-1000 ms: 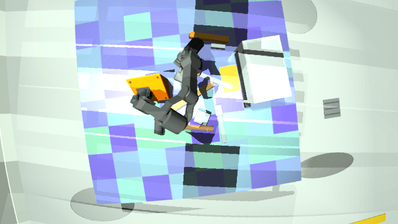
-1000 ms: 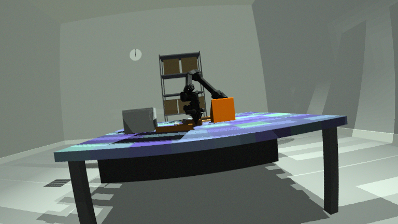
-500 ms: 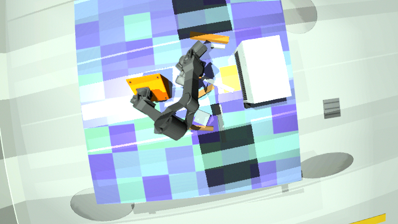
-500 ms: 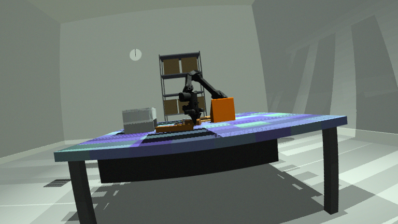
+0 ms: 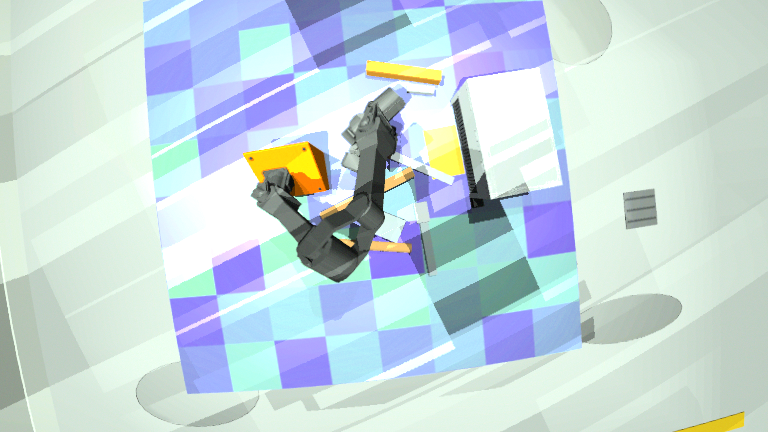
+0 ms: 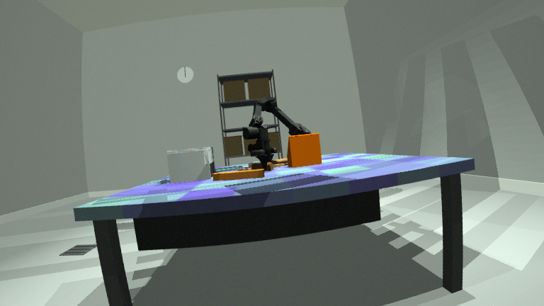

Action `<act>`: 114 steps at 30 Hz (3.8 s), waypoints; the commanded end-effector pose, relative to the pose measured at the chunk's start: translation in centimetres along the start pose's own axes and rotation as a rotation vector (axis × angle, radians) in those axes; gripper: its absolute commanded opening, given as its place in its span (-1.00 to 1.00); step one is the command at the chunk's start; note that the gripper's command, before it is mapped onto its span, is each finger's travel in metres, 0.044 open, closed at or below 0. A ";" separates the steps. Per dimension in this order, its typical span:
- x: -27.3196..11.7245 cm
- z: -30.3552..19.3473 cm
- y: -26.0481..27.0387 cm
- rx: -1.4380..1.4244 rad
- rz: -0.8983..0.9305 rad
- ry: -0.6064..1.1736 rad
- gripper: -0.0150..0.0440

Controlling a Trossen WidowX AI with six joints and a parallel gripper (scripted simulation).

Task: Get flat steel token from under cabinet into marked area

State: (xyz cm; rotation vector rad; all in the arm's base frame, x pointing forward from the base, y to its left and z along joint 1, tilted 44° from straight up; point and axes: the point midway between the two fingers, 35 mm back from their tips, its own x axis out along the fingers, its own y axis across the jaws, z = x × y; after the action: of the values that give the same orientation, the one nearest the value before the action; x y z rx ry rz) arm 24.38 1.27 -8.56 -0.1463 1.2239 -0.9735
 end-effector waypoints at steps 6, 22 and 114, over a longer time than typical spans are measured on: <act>-0.1 0.9 -0.7 0.004 0.004 -0.006 -0.49; -0.1 2.4 -2.1 0.005 0.003 -0.007 -0.49; -0.1 7.4 -10.4 0.004 -0.002 -0.009 -0.49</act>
State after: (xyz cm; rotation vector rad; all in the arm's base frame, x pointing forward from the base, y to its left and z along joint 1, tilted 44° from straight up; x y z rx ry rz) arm 24.86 -7.58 0.00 -0.1509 1.2255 -0.9691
